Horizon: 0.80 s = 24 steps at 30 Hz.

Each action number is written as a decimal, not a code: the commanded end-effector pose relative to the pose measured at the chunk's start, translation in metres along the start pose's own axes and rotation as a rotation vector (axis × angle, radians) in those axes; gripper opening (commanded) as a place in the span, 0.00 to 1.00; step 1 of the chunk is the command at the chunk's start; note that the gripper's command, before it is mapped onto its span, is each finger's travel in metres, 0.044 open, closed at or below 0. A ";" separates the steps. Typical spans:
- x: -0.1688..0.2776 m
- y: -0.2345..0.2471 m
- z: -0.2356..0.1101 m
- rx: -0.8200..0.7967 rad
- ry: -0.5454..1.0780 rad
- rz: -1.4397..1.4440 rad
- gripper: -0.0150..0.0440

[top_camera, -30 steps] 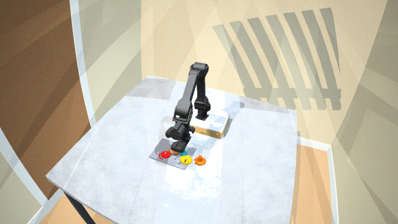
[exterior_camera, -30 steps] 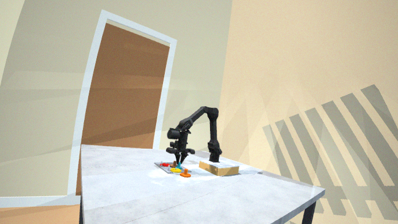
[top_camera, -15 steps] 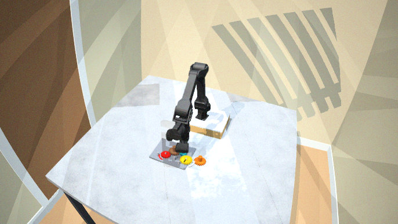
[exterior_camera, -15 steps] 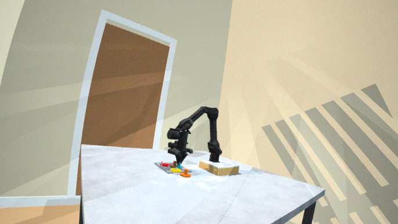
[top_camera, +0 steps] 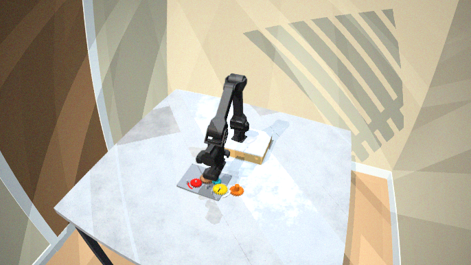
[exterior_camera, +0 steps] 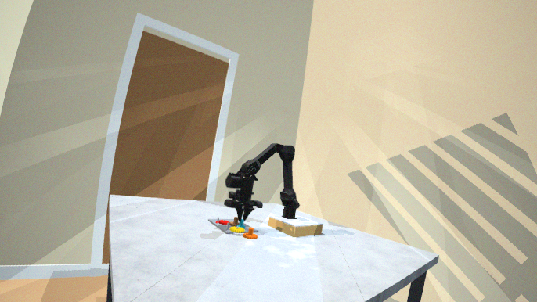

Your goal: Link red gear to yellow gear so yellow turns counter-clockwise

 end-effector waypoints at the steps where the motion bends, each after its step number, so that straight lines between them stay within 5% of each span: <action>1: -0.001 0.000 0.001 0.001 0.001 0.119 0.25; 10: 0.000 0.001 0.001 0.001 0.001 0.182 0.25; 24: 0.000 0.000 0.001 0.000 0.001 -0.157 0.25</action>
Point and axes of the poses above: the point midway between the two fingers, 35 mm back from their tips, its own z axis out along the fingers, its own y axis across the jaws, x = y × z, the point moved 10 cm from there along -z, back along the fingers, and after that the axes turned 10 degrees about -z, right-handed, at the moved point
